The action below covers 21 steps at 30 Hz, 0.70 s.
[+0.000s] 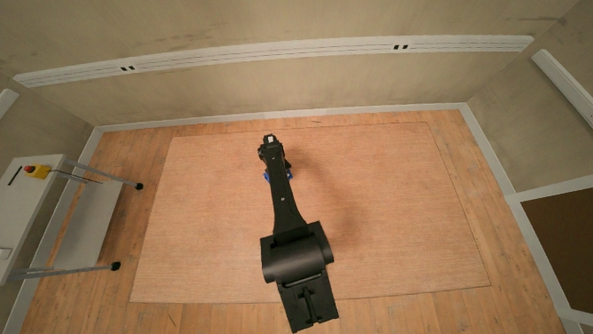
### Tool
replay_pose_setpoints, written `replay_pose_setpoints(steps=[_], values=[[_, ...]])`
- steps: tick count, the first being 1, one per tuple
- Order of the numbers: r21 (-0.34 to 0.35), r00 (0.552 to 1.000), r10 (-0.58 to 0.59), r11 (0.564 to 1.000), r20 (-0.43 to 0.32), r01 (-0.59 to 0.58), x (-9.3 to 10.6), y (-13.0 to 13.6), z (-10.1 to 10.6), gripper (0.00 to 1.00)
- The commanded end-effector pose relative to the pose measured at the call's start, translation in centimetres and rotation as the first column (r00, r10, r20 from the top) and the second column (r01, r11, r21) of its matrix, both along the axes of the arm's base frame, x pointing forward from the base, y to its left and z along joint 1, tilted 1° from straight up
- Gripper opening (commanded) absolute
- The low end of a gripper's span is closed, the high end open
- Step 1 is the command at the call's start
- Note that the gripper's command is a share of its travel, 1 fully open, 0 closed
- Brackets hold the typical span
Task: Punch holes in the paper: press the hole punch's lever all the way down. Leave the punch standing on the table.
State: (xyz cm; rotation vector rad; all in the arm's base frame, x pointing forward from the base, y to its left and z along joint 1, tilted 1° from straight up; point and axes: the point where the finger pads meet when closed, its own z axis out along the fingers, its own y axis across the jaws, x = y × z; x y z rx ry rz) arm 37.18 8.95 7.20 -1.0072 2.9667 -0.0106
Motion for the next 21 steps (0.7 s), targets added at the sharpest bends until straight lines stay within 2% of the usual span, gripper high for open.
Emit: replay_pose_setpoints(steps=[1,21], values=[[0.004,0.999,0.005,1.000,0.032,-0.005,0.75,-0.20,0.45,0.00],[0.007,0.999,0.007,1.000,0.042,-0.007,1.26,0.02,0.79,0.00]])
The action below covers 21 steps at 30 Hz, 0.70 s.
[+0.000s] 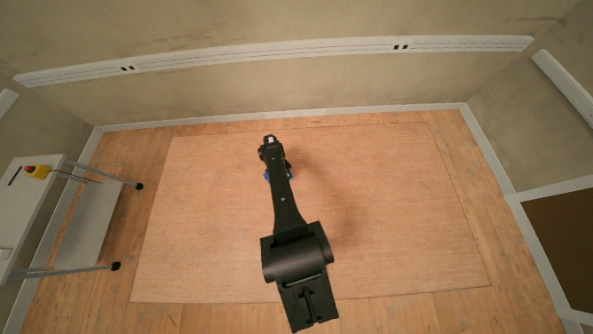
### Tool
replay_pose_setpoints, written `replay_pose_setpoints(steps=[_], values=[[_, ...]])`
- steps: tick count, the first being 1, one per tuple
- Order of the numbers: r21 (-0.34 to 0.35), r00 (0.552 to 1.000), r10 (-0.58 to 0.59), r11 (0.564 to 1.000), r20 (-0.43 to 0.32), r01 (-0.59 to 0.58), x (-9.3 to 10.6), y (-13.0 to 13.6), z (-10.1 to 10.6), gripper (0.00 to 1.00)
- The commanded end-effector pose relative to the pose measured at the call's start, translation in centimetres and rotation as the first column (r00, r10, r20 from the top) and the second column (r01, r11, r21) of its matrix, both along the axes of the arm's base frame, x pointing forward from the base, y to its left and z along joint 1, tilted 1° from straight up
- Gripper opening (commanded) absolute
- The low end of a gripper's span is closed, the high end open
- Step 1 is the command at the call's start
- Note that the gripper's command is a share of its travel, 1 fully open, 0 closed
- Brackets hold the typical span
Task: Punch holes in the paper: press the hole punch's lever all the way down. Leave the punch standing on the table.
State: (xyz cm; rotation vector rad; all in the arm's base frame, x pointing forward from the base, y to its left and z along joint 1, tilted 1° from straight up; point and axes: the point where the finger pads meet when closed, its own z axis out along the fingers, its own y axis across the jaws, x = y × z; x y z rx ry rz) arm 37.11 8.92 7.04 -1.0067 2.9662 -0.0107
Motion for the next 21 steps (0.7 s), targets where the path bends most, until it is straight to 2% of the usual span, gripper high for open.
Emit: replay_pose_setpoints(steps=[1,21], values=[[0.007,0.999,0.007,1.000,0.042,-0.007,1.35,0.06,0.97,0.00],[0.007,0.999,0.007,1.000,0.044,-0.007,1.48,0.10,1.07,0.00]])
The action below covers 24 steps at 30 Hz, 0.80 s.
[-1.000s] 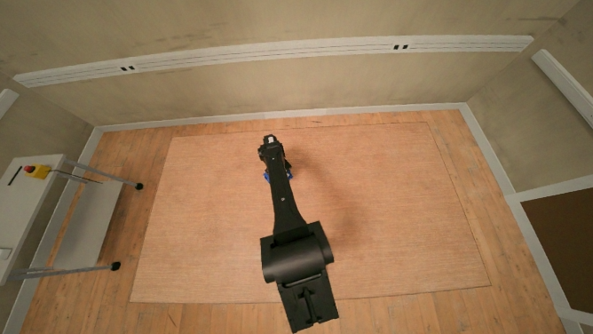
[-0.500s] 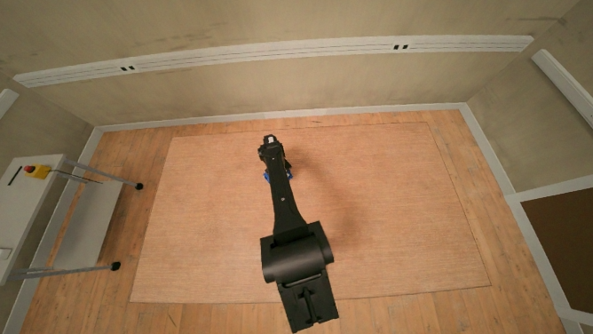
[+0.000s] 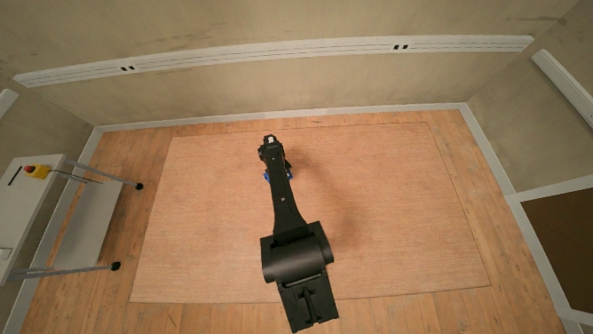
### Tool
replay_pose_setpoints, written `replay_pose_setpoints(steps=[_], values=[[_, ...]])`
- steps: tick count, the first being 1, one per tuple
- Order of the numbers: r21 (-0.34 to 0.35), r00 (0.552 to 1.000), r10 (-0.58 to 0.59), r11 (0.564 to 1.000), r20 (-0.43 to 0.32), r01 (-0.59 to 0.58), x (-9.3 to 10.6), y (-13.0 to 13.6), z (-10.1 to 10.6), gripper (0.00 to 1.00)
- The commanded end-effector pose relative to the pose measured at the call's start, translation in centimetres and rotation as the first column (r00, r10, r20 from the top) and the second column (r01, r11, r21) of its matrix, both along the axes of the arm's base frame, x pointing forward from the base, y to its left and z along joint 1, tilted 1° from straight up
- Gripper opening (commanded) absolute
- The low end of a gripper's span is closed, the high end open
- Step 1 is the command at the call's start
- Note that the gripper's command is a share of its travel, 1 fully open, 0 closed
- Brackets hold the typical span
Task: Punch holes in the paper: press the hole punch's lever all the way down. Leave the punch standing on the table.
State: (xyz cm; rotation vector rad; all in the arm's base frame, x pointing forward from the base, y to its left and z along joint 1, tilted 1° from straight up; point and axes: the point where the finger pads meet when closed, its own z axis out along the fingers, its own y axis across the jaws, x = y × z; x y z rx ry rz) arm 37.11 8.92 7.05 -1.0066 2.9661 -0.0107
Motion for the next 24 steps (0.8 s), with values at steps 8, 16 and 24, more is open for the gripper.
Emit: replay_pose_setpoints(steps=[8,16,24], values=[[0.007,0.999,0.007,1.000,0.045,-0.007,1.7,0.1,1.1,0.00],[0.008,0.999,0.007,1.000,0.049,-0.007,2.3,0.2,1.1,0.00],[0.011,0.998,0.006,1.000,0.059,-0.007,2.5,0.3,1.5,0.00]])
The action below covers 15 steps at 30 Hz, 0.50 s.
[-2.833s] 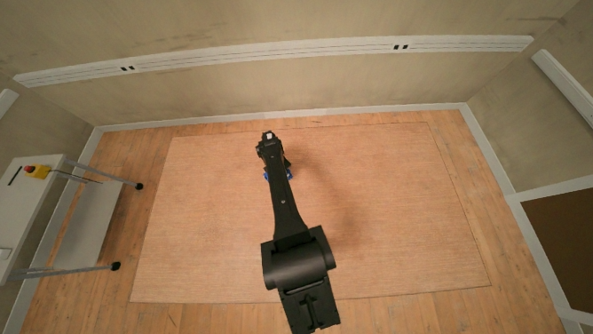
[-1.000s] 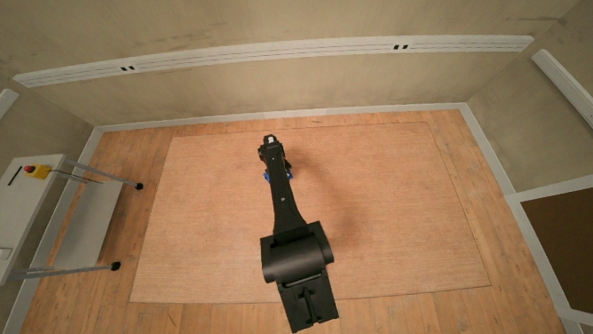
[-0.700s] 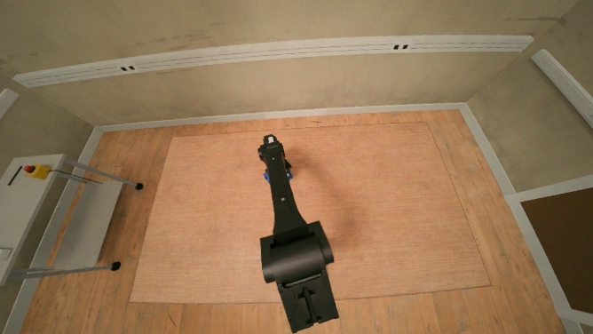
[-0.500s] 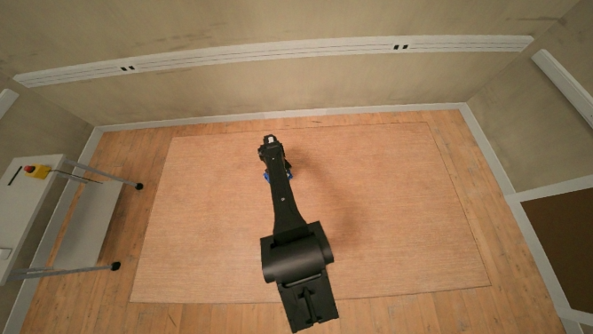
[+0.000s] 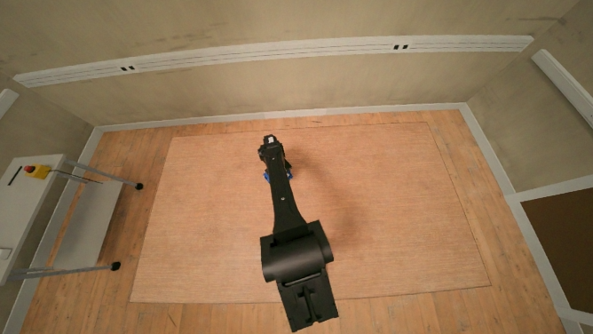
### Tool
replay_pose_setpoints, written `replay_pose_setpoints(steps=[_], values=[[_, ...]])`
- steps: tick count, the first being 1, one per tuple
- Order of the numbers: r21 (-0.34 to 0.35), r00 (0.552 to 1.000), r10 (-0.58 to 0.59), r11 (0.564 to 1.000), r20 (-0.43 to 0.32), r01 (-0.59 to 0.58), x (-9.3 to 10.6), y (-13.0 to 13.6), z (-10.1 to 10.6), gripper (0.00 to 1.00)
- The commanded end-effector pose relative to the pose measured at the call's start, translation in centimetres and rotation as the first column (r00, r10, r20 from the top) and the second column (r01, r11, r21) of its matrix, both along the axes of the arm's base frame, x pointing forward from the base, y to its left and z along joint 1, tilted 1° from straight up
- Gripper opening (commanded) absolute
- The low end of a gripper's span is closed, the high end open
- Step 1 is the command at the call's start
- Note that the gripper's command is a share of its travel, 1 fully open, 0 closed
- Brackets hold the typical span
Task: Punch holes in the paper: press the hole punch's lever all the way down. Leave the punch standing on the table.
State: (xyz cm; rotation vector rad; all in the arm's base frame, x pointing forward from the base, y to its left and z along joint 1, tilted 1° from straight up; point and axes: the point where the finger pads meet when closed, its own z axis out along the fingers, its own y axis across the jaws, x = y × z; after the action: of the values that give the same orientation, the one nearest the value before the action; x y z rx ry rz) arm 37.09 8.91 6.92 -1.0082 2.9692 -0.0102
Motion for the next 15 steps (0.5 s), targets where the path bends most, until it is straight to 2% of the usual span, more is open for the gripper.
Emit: replay_pose_setpoints(steps=[1,15], values=[[0.012,0.998,0.005,1.000,0.064,-0.006,2.55,0.28,1.66,0.00],[0.013,0.997,0.005,1.000,0.071,-0.006,2.66,0.30,1.92,0.00]])
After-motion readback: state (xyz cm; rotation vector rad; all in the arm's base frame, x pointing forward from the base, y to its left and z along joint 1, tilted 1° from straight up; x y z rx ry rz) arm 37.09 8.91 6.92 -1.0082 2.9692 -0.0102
